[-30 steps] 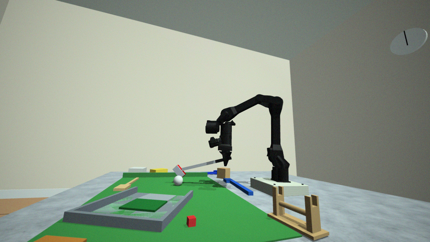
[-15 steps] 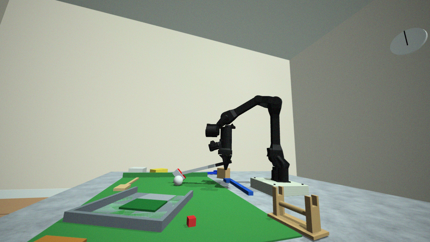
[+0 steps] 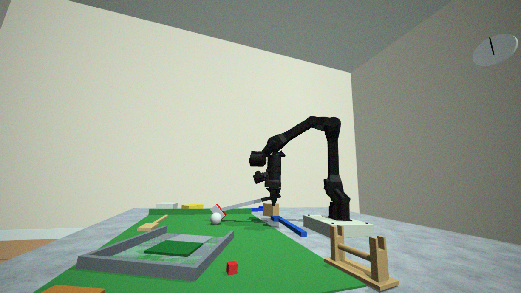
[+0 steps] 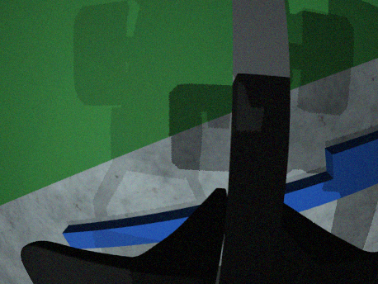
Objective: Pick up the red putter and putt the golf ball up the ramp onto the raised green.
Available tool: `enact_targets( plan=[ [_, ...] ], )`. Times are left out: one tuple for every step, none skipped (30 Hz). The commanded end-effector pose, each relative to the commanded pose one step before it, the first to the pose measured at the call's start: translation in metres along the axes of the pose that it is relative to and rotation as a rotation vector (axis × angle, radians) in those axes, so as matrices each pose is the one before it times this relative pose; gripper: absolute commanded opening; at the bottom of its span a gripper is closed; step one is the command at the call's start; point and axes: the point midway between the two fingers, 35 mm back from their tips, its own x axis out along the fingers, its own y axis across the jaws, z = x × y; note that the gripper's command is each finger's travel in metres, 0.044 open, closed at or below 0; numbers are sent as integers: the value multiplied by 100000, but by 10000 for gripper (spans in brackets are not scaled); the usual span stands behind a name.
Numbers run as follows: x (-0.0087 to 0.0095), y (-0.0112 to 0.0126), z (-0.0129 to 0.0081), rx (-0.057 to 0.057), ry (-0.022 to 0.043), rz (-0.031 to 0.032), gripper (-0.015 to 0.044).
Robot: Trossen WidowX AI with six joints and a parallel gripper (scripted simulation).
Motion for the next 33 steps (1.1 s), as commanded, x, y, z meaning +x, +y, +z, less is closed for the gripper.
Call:
enact_targets(
  plan=[
    [141,-1468,27,223,-296,-908,0],
    [8,-72,-5,9,3,-20,0],
    [0,0,0,0,0,0,0],
    [0,0,0,0,0,0,0],
    [0,0,0,0,0,0,0],
    [-52,273,-60,744,281,480,0],
    [0,0,0,0,0,0,0],
    [0,0,0,0,0,0,0],
    [-3,187,48,-11,-11,9,0],
    [-8,565,135,-33,-32,29,0],
    [-12,952,198,-56,-50,51,0],
    [-13,1229,202,-71,-56,69,0],
    [-11,1253,145,-72,-47,73,0],
    [-8,1267,86,-72,-38,77,0],
    [-6,1277,26,-72,-29,79,0],
    [-3,1284,-35,-72,-19,81,0],
    [-1,1289,-97,-72,-9,83,0],
    [2,1290,-159,-72,0,83,0],
    [4,1274,-218,-71,10,82,0],
    [5,1005,-216,-56,15,64,0],
    [4,601,-148,-34,12,38,0],
    [1,200,-52,-11,4,13,0],
    [0,0,0,0,0,0,0],
    [0,0,0,0,0,0,0],
    [0,0,0,0,0,0,0],
    [-78,3,9,0,-1,0,0],
    [-159,6,17,0,-2,1,0],
    [-247,8,25,0,-3,1,0],
    [-309,9,27,0,-3,1,0],
    [-376,9,28,0,-4,1,0],
    [-445,8,27,0,-4,1,0],
    [-496,5,21,0,-3,1,0],
    [-516,1,12,0,-2,0,0]
  ],
)
